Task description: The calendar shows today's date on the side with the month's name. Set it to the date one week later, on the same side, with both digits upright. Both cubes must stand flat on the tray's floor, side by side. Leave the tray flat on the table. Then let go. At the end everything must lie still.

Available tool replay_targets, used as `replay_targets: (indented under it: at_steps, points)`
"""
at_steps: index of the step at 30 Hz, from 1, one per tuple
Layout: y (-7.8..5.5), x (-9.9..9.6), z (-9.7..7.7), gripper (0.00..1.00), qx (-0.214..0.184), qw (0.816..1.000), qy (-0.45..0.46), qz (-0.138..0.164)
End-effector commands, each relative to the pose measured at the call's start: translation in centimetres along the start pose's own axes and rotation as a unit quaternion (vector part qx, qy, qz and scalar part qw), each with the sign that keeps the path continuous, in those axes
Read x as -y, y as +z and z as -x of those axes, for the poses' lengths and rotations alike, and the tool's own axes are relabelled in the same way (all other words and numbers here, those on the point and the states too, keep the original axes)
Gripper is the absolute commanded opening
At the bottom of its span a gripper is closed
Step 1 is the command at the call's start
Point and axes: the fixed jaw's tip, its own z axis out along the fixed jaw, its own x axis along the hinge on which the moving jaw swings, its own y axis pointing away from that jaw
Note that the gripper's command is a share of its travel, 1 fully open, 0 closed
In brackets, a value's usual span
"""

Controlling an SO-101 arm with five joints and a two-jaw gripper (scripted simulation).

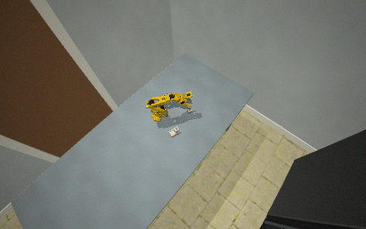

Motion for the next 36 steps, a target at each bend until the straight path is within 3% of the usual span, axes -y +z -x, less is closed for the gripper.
replay_targets:
  at_steps: [1, 7, 11, 15, 17, 18, 22, 36]
  points:
    - [1.6, 0.1, -2.1, 0.35, -0.132, 0.99, -0.039, -0.001]
    - [3.1, 0.5, -5.0, 0.35, -0.207, 0.977, -0.049, -0.006]
    - [3.4, 0.6, -6.0, 0.35, -0.252, 0.966, -0.056, -0.009]
    - [3.5, 0.6, -6.2, 0.35, -0.291, 0.955, -0.064, -0.01]
    - [3.5, 0.6, -6.2, 0.35, -0.291, 0.955, -0.064, -0.01]
    - [3.5, 0.6, -6.2, 0.35, -0.316, 0.946, -0.069, -0.01]
    - [3.5, 0.6, -6.2, 0.35, -0.346, 0.935, -0.076, -0.01]
    - [3.5, 0.6, -6.2, 0.35, -0.43, 0.898, -0.095, -0.006]
